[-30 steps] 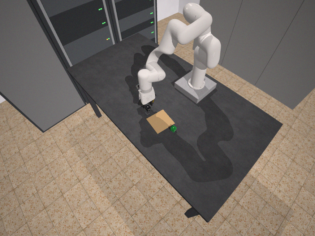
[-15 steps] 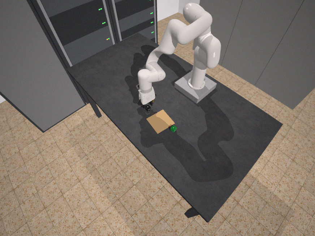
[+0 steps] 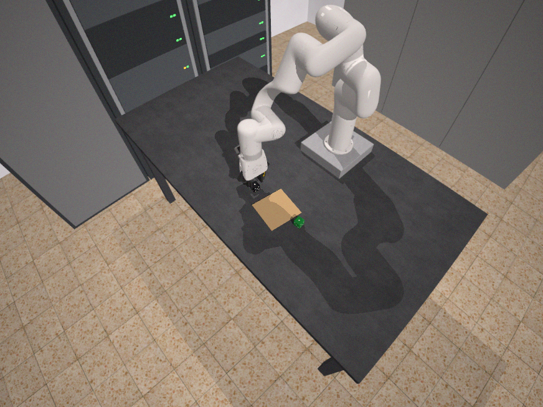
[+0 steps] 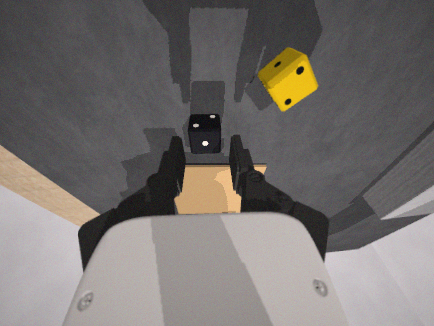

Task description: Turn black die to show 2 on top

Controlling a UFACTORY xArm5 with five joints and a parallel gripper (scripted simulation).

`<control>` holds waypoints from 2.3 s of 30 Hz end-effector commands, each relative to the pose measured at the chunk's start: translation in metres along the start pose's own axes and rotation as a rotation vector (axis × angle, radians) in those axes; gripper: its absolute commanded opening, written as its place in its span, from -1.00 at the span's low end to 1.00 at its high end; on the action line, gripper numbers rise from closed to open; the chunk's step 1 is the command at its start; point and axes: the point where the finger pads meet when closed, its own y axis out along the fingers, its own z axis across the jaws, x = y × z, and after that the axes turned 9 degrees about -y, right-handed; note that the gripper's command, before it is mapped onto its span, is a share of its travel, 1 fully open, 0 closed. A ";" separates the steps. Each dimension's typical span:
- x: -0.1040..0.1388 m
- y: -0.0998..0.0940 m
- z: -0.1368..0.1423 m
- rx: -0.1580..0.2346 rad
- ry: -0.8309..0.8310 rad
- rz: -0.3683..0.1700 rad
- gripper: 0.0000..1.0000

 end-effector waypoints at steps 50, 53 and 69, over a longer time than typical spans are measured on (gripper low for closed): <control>0.000 0.024 -0.001 -0.003 0.000 0.001 -0.05; 0.000 0.029 -0.001 -0.003 0.000 0.001 -0.05; 0.000 0.033 -0.001 -0.003 0.000 0.001 -0.05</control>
